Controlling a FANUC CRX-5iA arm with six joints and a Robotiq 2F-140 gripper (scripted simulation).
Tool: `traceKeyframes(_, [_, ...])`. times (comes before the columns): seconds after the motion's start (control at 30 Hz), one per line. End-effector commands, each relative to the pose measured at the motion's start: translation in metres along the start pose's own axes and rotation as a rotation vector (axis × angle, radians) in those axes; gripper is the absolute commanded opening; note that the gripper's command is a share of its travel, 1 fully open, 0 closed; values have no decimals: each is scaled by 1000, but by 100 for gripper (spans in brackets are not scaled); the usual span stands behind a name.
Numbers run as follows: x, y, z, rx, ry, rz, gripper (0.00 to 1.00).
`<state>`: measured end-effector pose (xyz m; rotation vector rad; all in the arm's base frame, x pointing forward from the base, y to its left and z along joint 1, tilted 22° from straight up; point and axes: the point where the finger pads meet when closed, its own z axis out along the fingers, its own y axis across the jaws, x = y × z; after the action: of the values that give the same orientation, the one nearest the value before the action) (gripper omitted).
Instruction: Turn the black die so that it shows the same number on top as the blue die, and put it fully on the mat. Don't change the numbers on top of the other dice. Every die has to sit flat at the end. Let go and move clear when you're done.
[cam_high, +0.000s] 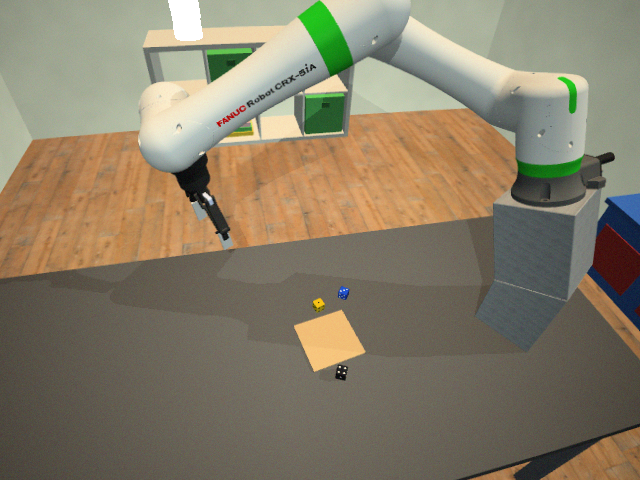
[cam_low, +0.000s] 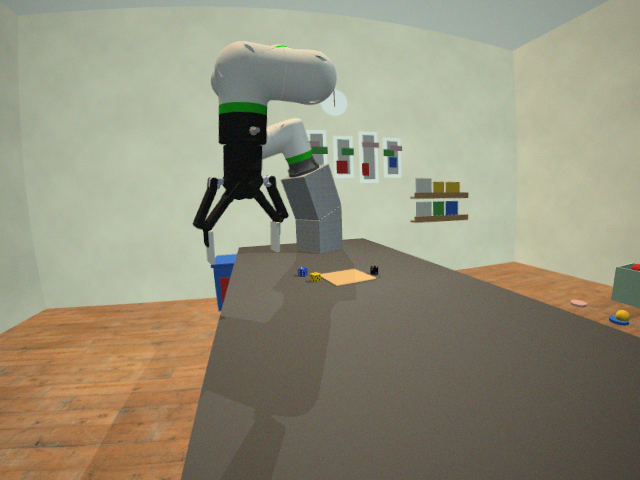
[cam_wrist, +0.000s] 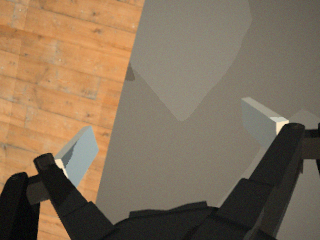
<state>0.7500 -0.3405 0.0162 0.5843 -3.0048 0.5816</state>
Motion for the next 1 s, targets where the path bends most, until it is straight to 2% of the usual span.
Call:
traceKeyframes(0.0, [0,0,0,0,0,0,100])
traceKeyframes(0.63, [1,0,0,3,0,-10,100])
traceKeyframes(0.97, [26,24,-2,63,14,-322,100])
